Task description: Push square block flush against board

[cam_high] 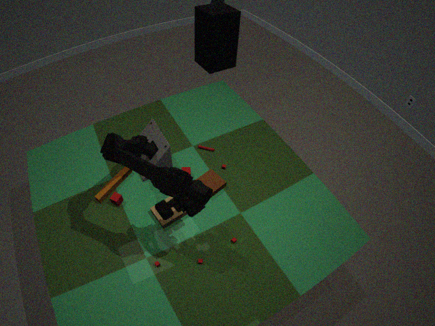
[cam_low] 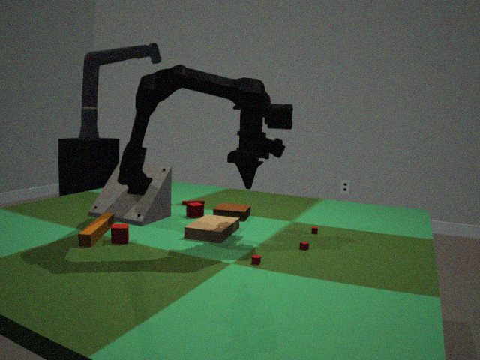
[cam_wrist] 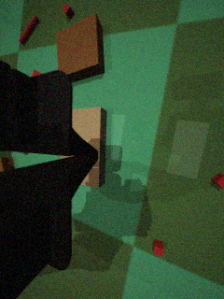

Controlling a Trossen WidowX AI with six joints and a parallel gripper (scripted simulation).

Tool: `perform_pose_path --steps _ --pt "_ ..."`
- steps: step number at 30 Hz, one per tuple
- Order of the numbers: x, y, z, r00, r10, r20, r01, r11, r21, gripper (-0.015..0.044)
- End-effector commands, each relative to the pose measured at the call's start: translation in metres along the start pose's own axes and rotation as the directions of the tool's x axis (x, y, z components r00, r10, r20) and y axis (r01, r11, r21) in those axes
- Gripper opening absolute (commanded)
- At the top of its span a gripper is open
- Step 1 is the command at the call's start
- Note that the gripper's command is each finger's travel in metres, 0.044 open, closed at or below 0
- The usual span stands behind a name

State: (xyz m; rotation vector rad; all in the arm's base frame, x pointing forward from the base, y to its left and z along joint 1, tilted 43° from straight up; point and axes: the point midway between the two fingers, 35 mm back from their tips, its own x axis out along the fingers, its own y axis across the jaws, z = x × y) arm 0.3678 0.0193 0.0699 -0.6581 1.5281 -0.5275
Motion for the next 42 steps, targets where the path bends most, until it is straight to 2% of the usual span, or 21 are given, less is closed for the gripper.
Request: perform_pose_path --steps 1,22,32,42 --pt "-0.001 0.001 0.0 1.0 0.004 -0.002 -0.004 1.0 0.004 0.0" --pt "0.0 0.001 0.0 1.0 0.001 0.001 -0.001 1.0 -0.005 0.0" --pt "0.005 0.062 0.003 1.0 0.019 0.007 -0.016 0.948 -0.318 0.0" --pt "0.014 0.126 -0.004 0.999 0.032 0.008 -0.02 0.787 -0.617 0.0"
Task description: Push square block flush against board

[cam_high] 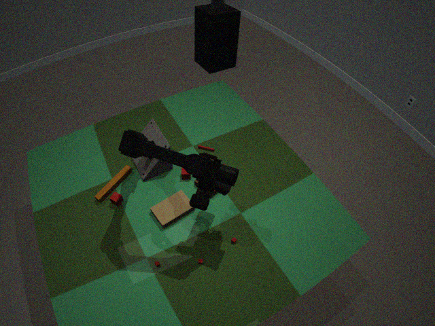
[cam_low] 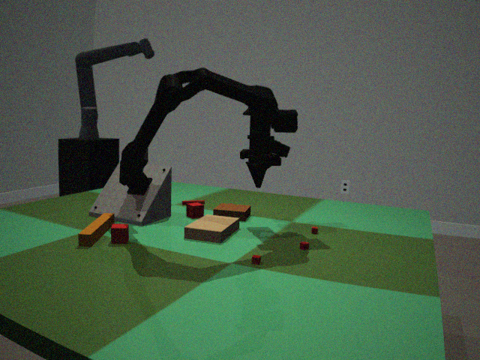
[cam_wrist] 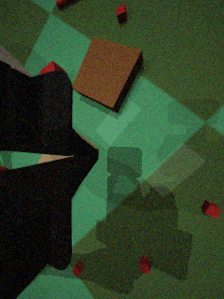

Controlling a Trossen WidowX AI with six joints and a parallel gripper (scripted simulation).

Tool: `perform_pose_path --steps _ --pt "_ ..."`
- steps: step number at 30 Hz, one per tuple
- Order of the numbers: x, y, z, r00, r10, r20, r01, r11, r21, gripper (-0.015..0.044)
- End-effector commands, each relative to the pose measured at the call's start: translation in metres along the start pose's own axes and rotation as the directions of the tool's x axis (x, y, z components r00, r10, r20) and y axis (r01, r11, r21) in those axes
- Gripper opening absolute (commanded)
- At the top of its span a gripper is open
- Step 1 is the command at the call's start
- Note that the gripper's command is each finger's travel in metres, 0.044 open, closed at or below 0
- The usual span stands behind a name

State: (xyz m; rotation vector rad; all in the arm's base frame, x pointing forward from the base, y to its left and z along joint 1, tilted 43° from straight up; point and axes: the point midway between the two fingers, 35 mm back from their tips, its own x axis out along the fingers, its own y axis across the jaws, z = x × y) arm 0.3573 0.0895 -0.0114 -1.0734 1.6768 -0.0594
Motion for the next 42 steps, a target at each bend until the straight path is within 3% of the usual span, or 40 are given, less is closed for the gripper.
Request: perform_pose_path --steps 1,13,26,30,35,39,42 --pt "0.004 0.024 0.01 1.0 0.009 0.003 -0.009 0.992 -0.129 0.0" --pt "0.023 0.1 0.028 1.0 0.02 -0.001 -0.017 0.86 -0.509 0.0" --pt "0.048 0.174 0.034 1.0 0.006 -0.009 -0.01 0.563 -0.827 0.0" --pt "0.056 0.192 0.033 1.0 0.001 -0.011 -0.01 0.468 -0.883 0.0" --pt "0.059 0.193 0.033 1.0 0.0 -0.011 -0.01 0.464 -0.886 0.0" --pt "0.108 0.192 0.032 1.0 -0.001 -0.012 -0.01 0.464 -0.886 0.0" --pt "0.111 0.192 0.032 1.0 -0.001 -0.012 -0.01 0.464 -0.886 0.0"
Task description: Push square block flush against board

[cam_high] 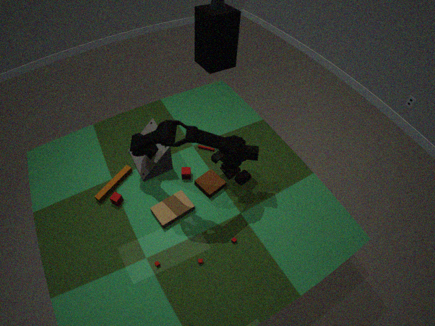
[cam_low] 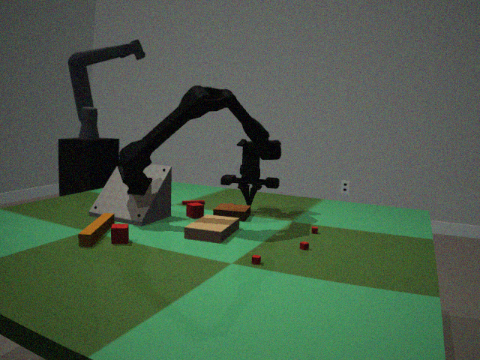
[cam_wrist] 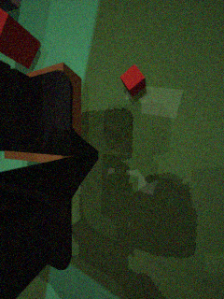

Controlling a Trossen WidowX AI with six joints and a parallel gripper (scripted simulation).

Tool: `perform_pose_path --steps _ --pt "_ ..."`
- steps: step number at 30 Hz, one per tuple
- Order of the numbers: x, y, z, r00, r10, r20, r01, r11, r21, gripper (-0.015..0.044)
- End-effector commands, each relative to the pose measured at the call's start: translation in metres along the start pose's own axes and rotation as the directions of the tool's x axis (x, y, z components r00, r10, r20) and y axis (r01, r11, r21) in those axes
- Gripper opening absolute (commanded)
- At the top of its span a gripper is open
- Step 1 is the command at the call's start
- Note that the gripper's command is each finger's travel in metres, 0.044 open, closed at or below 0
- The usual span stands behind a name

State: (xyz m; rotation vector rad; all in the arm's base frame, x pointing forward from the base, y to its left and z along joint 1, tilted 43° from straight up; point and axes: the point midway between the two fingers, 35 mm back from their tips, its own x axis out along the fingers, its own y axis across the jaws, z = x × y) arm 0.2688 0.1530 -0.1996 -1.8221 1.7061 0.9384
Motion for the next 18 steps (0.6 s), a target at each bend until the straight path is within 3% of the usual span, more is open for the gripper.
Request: perform_pose_path --steps 1,18 --pt "0.013 0.004 0.0 1.0 0.003 -0.01 -0.003 1.0 -0.013 0.0" --pt "0.012 0.001 -0.022 1.0 0.003 -0.01 -0.003 1.0 -0.014 0.0"
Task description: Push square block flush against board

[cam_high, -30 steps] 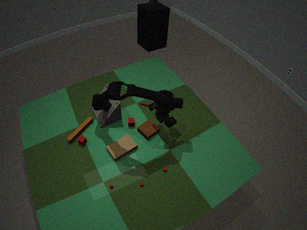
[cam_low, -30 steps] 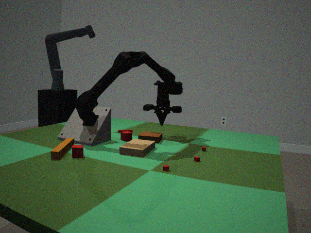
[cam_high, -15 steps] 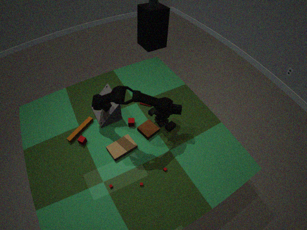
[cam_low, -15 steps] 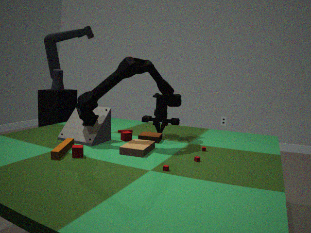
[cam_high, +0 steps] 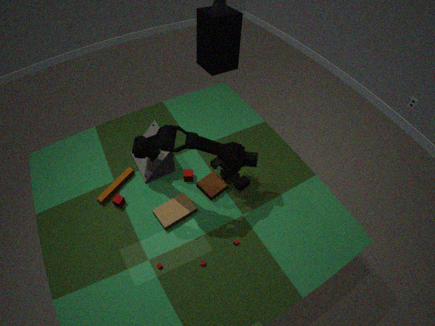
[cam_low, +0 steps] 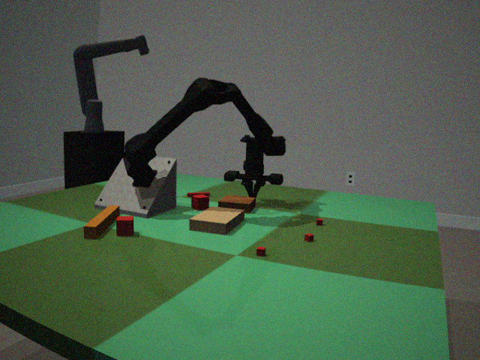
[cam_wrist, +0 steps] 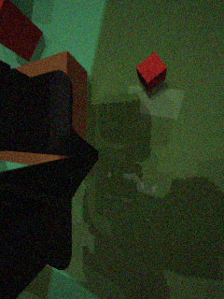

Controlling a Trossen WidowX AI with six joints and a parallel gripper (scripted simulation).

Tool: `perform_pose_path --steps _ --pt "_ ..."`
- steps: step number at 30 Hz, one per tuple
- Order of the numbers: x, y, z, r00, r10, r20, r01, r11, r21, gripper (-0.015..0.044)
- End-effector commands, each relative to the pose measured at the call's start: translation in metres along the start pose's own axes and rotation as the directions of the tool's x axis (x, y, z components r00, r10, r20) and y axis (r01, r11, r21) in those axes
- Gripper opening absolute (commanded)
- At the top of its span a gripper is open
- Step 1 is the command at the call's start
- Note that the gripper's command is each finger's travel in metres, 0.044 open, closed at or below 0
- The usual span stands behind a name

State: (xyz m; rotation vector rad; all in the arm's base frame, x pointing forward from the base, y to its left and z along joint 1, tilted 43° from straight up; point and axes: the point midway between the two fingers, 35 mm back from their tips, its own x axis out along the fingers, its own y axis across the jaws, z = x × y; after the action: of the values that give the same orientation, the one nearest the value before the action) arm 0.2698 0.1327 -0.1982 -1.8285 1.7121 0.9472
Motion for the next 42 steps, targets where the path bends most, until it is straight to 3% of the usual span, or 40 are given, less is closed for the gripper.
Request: perform_pose_path --steps 1,14,42 --pt "0.0 0.0 -0.008 1.0 -0.002 -0.005 0.002 1.0 -0.004 0.0" --pt "0.0 -0.001 -0.023 1.0 -0.002 -0.006 0.002 1.0 -0.004 0.0" --pt "0.0 -0.003 0.021 1.0 -0.003 -0.004 0.003 1.0 -0.003 0.0"
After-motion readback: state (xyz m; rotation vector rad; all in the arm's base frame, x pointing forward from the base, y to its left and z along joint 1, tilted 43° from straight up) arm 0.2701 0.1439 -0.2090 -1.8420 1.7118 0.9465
